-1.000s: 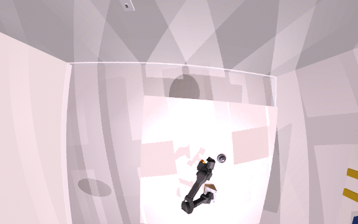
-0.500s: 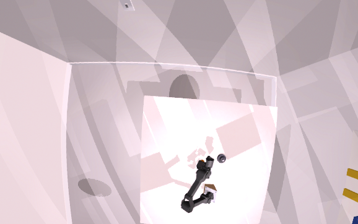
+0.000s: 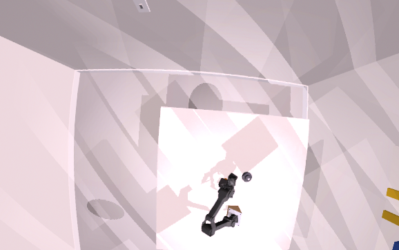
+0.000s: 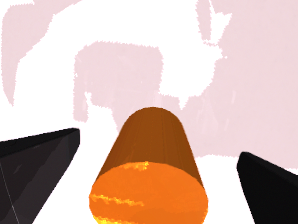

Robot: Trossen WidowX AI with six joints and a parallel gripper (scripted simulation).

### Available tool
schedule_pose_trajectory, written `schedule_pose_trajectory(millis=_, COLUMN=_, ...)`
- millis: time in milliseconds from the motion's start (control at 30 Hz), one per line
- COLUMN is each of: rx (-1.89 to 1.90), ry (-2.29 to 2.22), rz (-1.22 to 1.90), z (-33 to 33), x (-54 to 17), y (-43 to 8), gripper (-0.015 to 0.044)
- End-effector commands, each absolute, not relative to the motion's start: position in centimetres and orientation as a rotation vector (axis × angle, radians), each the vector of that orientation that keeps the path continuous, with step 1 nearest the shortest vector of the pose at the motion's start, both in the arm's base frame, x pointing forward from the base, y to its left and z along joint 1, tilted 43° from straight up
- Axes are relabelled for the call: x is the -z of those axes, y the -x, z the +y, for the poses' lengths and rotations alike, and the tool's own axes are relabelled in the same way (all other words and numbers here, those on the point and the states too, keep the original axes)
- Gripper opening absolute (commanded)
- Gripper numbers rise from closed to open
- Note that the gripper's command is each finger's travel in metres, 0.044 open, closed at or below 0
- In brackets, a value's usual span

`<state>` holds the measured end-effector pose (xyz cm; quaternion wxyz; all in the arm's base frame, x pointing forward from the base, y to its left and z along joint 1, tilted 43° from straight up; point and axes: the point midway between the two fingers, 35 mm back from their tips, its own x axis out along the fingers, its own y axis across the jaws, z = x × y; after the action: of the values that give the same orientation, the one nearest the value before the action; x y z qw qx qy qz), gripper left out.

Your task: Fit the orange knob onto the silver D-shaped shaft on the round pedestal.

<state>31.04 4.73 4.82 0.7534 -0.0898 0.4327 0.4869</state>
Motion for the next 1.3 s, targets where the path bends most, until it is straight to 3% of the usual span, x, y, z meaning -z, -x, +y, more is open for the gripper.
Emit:
schedule_pose_trajectory(millis=0, rx=-1.071, ry=0.182, rz=0.953, z=5.4, x=-4.1, y=-30.7, gripper=0.044)
schedule_pose_trajectory(millis=67, rx=-1.071, ry=0.182, rz=0.953, z=5.5, x=-4.0, y=-30.7, gripper=0.044)
schedule_pose_trajectory(millis=400, rx=-1.071, ry=0.182, rz=0.953, z=5.5, x=-4.0, y=-30.7, gripper=0.0177)
schedule_pose_trajectory(millis=633, rx=-1.071, ry=0.182, rz=0.953, z=5.5, x=-4.0, y=-30.7, gripper=0.0131)
schedule_pose_trajectory(millis=800, rx=-1.07, ry=0.184, rz=0.955, z=4.9, x=-4.5, y=-30.8, gripper=0.0)
schedule_pose_trajectory(millis=1267, rx=-1.064, ry=0.191, rz=0.962, z=1.8, x=-7.4, y=-30.9, gripper=0.0)
